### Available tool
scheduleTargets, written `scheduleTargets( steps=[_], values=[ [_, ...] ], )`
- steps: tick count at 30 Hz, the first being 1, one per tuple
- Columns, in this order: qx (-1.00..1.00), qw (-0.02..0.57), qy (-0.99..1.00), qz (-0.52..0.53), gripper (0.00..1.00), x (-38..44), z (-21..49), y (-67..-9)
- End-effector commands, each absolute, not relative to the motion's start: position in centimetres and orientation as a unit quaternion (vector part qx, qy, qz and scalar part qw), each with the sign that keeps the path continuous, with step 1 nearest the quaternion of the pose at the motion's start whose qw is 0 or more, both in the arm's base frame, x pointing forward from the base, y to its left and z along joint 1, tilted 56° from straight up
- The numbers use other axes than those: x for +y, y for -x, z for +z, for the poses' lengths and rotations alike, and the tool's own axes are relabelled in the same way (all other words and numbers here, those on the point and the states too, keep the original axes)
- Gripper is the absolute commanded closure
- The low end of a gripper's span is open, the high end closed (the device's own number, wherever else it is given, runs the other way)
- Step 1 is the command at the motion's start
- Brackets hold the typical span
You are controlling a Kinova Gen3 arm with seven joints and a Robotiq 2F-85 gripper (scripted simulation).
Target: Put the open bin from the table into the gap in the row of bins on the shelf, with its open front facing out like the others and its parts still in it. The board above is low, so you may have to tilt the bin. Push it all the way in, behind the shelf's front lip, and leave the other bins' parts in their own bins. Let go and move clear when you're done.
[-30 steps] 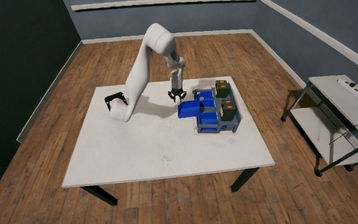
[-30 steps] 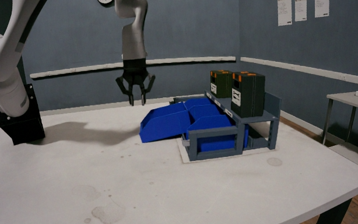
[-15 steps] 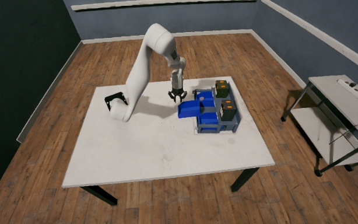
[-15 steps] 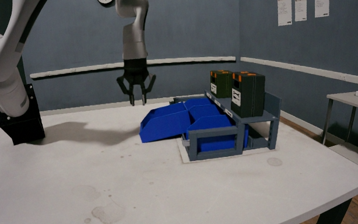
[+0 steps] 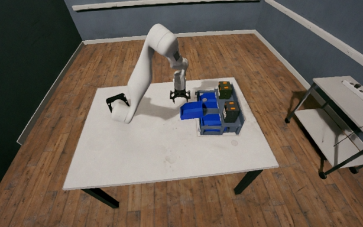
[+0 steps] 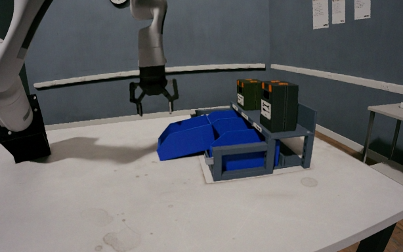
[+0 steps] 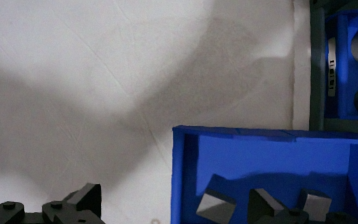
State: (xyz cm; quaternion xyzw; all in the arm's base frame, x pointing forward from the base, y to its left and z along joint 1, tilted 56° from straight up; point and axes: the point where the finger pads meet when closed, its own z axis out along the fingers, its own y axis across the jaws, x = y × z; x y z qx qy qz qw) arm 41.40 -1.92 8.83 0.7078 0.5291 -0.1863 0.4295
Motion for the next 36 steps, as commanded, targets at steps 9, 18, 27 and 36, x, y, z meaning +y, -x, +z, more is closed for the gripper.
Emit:
scheduleTargets(
  steps=[9, 18, 27, 36],
  values=[
    [0.544, 0.489, -0.668, -0.139, 0.00, -6.3, 5.6, -42.2],
    [0.544, 0.489, -0.668, -0.139, 0.00, -6.3, 5.6, -42.2],
    [0.544, 0.489, -0.668, -0.139, 0.00, -8.7, 3.9, -42.6],
    [0.544, 0.489, -0.668, -0.139, 0.00, -8.7, 3.9, -42.6]
  ],
)
